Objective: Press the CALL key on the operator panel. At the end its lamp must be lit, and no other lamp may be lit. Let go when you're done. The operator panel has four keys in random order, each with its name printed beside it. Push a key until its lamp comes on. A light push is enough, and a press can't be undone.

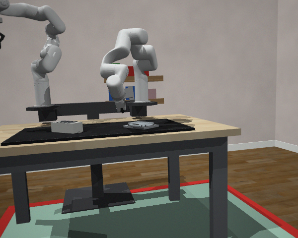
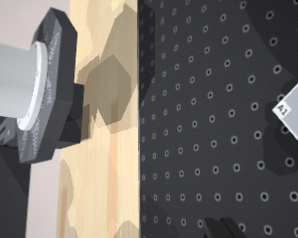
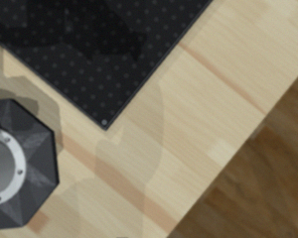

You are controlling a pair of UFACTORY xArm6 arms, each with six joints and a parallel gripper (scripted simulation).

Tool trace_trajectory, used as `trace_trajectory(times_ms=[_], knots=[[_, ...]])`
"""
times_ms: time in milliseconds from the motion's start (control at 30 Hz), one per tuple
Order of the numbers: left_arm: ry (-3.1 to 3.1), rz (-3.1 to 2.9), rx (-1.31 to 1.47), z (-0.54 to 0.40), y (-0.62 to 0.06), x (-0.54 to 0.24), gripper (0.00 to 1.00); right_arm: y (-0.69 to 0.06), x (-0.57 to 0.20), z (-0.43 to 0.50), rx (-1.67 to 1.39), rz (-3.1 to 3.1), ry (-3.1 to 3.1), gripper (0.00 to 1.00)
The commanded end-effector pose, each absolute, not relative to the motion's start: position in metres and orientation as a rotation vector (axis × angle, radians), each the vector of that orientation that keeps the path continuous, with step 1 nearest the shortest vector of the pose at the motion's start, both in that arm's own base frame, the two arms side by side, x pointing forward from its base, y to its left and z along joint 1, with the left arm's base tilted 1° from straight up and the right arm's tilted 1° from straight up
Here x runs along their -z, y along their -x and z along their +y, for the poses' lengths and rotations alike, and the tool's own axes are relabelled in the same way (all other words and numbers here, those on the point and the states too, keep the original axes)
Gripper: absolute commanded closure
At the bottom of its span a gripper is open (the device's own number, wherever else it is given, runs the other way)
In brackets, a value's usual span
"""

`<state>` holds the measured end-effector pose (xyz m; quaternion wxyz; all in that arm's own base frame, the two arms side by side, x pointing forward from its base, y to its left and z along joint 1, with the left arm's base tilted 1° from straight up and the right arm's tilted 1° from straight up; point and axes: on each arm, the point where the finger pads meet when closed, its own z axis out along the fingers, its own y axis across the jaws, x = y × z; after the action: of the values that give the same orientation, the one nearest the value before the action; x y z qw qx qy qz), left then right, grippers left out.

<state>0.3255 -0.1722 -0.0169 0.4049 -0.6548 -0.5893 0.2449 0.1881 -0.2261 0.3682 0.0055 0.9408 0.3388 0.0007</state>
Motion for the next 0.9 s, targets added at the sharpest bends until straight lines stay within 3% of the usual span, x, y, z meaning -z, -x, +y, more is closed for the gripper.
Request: trace_trajectory(times_ms=[0, 867], knots=[[1.782, -1.436, -0.623, -0.181, -0.331, 0.019, 1.0, -0.188, -0.369, -0.226, -0.004, 1.06, -2.942, 0.0], [2.521, -0.81, -0.556, -0.272, -0.365, 0.032, 1.0, -0.188, -0.369, -0.226, -0.004, 1.06, -2.942, 0.0]])
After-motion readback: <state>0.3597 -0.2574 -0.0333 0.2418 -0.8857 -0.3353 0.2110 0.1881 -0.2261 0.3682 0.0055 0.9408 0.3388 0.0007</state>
